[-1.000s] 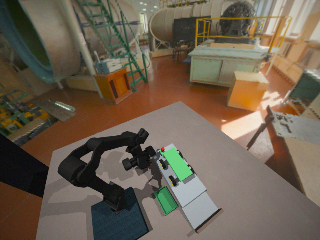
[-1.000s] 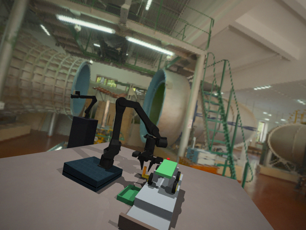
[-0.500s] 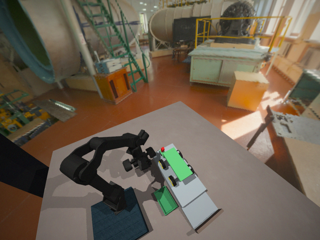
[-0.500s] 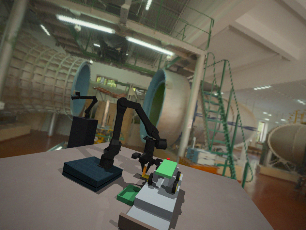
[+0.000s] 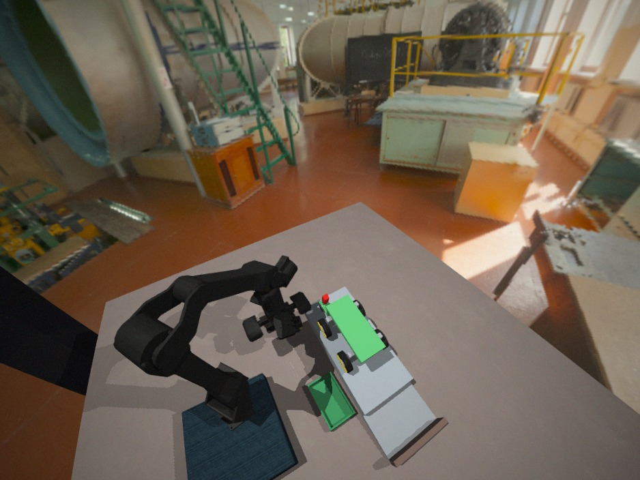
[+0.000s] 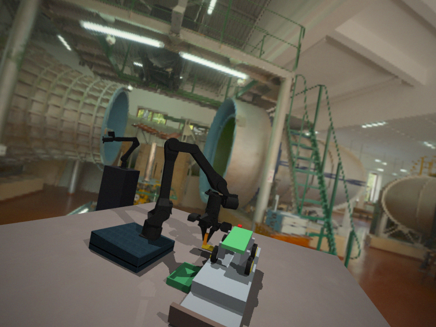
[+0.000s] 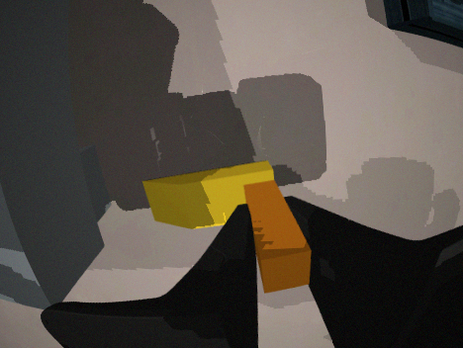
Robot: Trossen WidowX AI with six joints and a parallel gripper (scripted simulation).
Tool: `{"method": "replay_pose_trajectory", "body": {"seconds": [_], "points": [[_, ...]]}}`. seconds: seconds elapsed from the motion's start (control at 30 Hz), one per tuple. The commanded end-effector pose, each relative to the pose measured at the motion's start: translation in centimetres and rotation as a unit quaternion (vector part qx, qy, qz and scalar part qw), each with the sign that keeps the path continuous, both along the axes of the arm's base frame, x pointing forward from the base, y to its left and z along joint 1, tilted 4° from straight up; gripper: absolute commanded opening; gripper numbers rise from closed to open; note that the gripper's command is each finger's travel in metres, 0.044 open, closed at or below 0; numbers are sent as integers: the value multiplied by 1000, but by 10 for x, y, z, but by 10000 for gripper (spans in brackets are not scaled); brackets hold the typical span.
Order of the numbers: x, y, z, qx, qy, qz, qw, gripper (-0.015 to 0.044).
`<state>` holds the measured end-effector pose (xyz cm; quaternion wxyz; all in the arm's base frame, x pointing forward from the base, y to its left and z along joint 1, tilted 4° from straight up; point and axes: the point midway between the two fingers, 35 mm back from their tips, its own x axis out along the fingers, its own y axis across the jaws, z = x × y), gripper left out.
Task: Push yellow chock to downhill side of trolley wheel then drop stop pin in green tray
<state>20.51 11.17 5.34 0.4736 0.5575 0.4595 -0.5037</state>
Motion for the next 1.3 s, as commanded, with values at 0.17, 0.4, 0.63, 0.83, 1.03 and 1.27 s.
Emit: {"method": "replay_pose_trajectory", "body": {"seconds": [0.17,0.4,0.63,0.83,1.03,1.27], "points": [[-3,-2,31,6,-6,-1,1000,0],[-5,-3,52,6,-6,-1,1000,0],[-6,-4,74,6,-6,-1,1000,0],[-7,-4,92,6,-6,-1,1000,0],[-7,-4,111,6,-6,-1,1000,0],[-8,-3,129,6,-6,-1,1000,0]]}}
